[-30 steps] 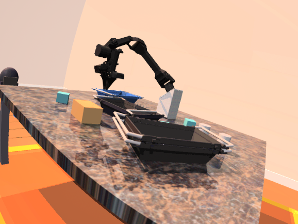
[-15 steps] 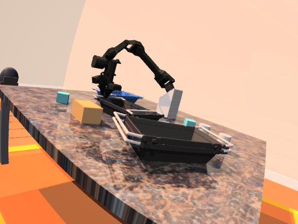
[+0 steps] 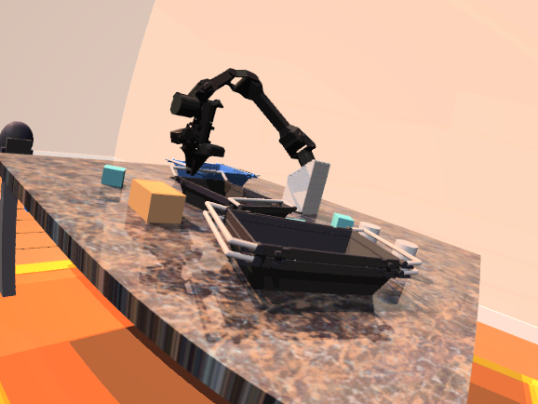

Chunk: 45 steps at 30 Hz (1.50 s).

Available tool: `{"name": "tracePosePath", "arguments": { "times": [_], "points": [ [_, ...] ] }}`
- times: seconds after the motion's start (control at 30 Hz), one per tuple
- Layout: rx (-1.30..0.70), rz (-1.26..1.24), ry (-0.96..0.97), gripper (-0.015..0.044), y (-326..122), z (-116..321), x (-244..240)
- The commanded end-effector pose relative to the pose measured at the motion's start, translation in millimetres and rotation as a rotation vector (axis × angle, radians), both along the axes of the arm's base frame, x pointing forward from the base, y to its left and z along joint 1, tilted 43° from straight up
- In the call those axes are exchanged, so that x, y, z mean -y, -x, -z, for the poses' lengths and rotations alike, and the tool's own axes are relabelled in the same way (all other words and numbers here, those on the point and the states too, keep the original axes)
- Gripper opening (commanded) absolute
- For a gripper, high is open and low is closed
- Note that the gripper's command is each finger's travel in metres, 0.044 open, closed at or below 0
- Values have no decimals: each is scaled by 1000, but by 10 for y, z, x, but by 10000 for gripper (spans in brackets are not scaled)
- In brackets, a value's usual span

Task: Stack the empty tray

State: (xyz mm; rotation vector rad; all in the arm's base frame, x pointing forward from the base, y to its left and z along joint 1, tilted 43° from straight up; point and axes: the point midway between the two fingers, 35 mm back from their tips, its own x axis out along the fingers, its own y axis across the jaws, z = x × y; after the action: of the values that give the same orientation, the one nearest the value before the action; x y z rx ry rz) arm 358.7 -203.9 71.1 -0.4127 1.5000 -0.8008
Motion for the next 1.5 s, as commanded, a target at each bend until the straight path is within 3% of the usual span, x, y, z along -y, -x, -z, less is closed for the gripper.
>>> {"name": "tracePosePath", "arguments": {
  "times": [0.0,0.6,0.97,1.47],
  "points": [
    [11,-14,-20,81,-70,49,-173],
    [11,-14,-21,81,-149,510,-377],
    [12,-14,-23,81,-188,133,-641],
    [1,-20,-28,81,-187,212,-628]
  ]
}}
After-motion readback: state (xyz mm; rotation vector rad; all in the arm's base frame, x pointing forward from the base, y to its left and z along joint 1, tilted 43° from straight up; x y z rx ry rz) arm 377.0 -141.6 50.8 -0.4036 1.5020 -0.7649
